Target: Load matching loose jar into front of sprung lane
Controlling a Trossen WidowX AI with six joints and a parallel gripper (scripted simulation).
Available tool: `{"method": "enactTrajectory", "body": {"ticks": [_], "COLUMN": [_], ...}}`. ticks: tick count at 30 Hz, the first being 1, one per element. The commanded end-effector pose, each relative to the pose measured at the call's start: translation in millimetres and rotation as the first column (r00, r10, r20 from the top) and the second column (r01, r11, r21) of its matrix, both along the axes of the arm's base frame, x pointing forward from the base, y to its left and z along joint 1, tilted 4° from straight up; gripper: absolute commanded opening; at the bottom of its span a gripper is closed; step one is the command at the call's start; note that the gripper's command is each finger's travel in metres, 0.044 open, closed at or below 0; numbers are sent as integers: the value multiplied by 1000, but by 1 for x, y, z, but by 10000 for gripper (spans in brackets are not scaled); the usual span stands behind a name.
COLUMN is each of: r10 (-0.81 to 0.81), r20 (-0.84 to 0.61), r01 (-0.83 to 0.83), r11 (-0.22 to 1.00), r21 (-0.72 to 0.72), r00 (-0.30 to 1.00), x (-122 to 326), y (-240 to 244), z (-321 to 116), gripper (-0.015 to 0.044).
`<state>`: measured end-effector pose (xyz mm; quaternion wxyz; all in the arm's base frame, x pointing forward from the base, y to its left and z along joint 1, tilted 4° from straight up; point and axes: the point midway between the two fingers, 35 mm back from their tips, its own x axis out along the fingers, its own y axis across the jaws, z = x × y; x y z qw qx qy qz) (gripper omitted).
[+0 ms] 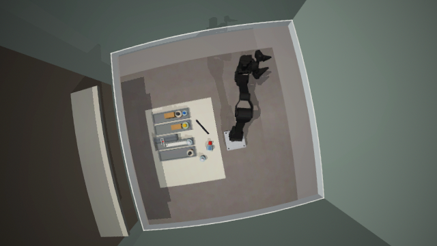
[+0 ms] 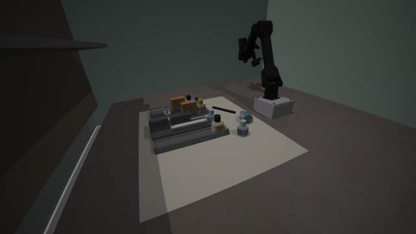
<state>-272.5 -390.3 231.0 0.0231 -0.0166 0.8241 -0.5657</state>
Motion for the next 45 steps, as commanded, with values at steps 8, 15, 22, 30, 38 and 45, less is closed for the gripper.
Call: {"method": "enactTrajectory", "body": {"ticks": [8,15,22,30,38,45], "r10": [213,511,742,857,816,653], "r20": [46,137,256,423,578,729], "r01": [-209,-482,-669,-765,-745,-754], "r11": [975,853,669,476,377,370], "r21": [-78,-201,-324,-434,-551,-543], "r00": [976,848,619,293,-15,-205], "x": [62,174,300,438,552,621], "y": [-42,-82,-88,-49,37,141], "z": [-8,-19,-34,-62,-84,-111], "gripper": [440,440,440,440,440,440]}}
